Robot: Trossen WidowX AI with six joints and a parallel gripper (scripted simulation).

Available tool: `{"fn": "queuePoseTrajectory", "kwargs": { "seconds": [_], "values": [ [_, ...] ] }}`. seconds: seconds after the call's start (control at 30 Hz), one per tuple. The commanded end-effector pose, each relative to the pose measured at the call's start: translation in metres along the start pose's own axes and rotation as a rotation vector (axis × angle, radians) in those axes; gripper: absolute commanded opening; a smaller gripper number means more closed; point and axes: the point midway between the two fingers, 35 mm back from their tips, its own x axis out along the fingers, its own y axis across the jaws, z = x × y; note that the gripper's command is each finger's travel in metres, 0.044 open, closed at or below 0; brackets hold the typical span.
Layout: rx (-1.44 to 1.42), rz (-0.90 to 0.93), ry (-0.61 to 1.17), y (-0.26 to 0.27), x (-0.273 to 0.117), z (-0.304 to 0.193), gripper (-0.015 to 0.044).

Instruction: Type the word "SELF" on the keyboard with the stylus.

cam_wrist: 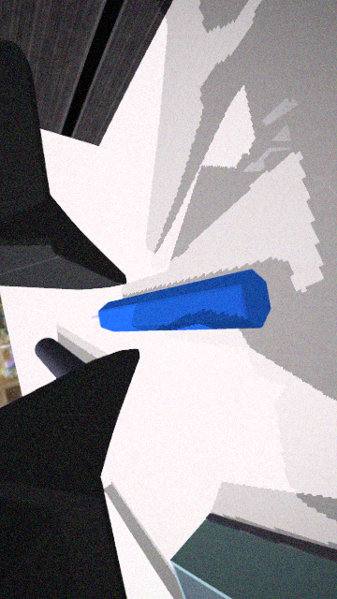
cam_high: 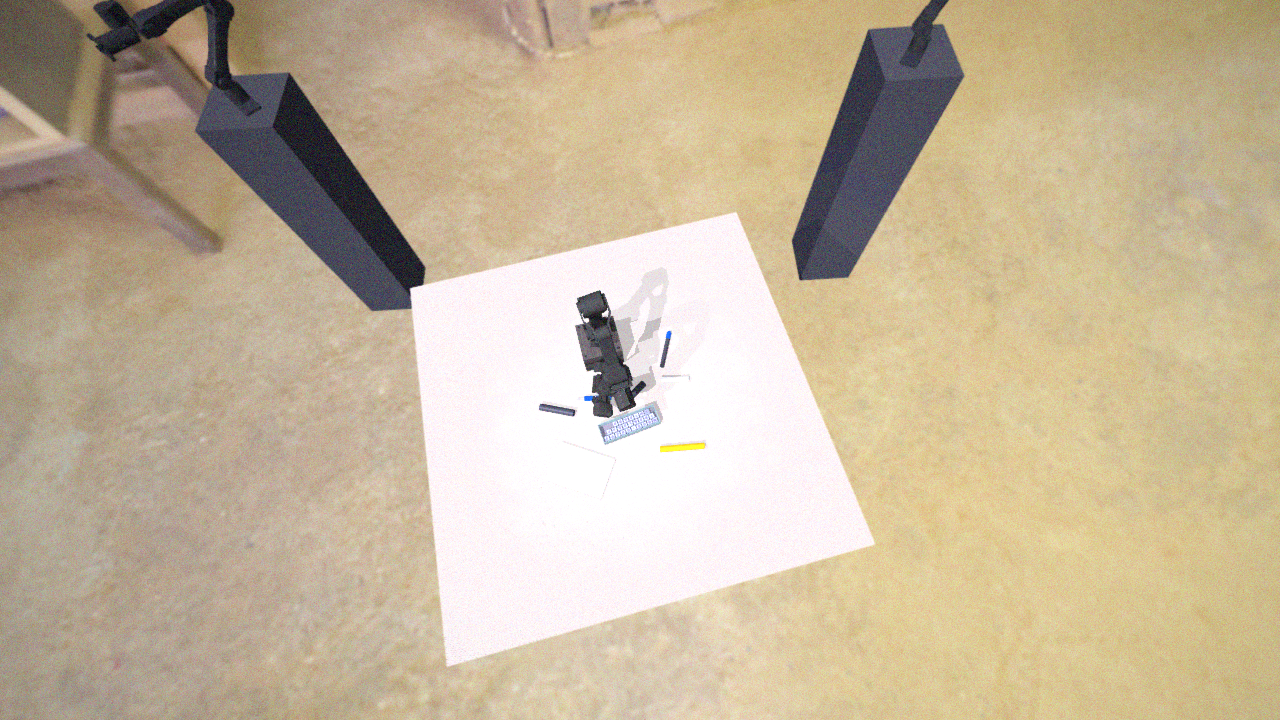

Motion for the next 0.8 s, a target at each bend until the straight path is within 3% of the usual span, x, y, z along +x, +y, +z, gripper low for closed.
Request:
{"fn": "queuePoseTrajectory", "kwargs": {
  "seconds": [0.0,0.37,0.53,0.77],
  "values": [
    [-0.005,0.001,0.004,0.0004,0.0040,0.0016,0.0150],
    [-0.005,0.001,0.004,0.0006,0.0102,0.0051,0.0150],
    [0.001,0.001,0.000,0.0003,0.0083,0.0047,0.0019],
    [0.001,0.001,0.000,0.0003,0.0083,0.0047,0.0000]
  ]
}}
